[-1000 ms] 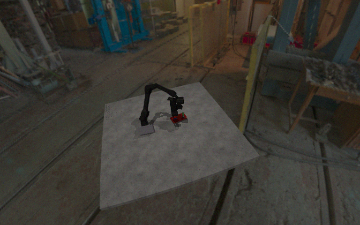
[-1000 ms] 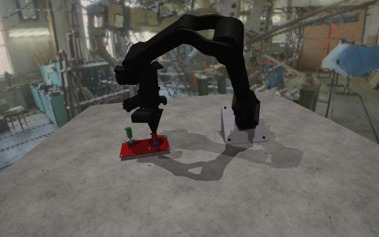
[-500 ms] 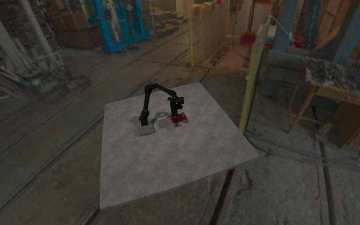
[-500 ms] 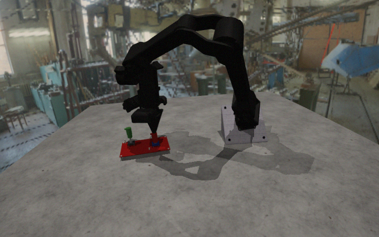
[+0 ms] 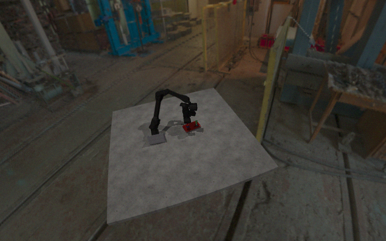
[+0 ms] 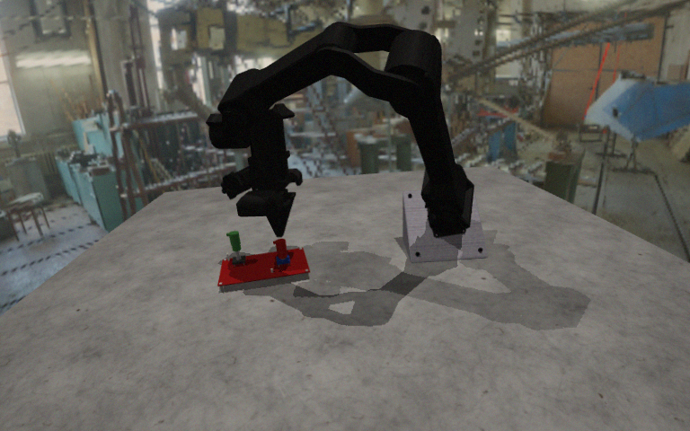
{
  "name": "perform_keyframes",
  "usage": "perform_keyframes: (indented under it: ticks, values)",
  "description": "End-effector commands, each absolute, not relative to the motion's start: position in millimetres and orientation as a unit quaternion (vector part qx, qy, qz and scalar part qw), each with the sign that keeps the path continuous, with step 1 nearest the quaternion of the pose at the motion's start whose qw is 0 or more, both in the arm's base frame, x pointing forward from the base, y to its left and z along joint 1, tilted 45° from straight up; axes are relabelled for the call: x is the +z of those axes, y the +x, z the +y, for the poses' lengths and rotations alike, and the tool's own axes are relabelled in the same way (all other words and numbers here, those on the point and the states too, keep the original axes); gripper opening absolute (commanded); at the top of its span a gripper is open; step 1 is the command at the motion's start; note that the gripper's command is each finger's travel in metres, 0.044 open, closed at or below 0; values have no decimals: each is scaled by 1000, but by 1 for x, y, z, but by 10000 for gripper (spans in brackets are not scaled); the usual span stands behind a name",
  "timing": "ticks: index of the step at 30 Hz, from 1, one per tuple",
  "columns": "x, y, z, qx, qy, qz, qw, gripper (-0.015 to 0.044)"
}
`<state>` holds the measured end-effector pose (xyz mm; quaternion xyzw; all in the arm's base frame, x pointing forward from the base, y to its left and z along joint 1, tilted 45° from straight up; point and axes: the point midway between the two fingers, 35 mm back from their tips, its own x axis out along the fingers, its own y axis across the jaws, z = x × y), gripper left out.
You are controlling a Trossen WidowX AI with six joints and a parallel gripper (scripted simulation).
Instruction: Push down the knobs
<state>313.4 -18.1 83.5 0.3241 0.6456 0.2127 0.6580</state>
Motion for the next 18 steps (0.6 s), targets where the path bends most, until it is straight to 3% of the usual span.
perform_keyframes:
  ticks: [1,8,16,18]
  values:
    - [84,313,-18,213,324,646,658,26]
    - [84,313,-18,213,324,646,658,210]
    - [92,329,-33,160,358,630,670,0]
    - [93,331,-33,139,380,635,658,0]
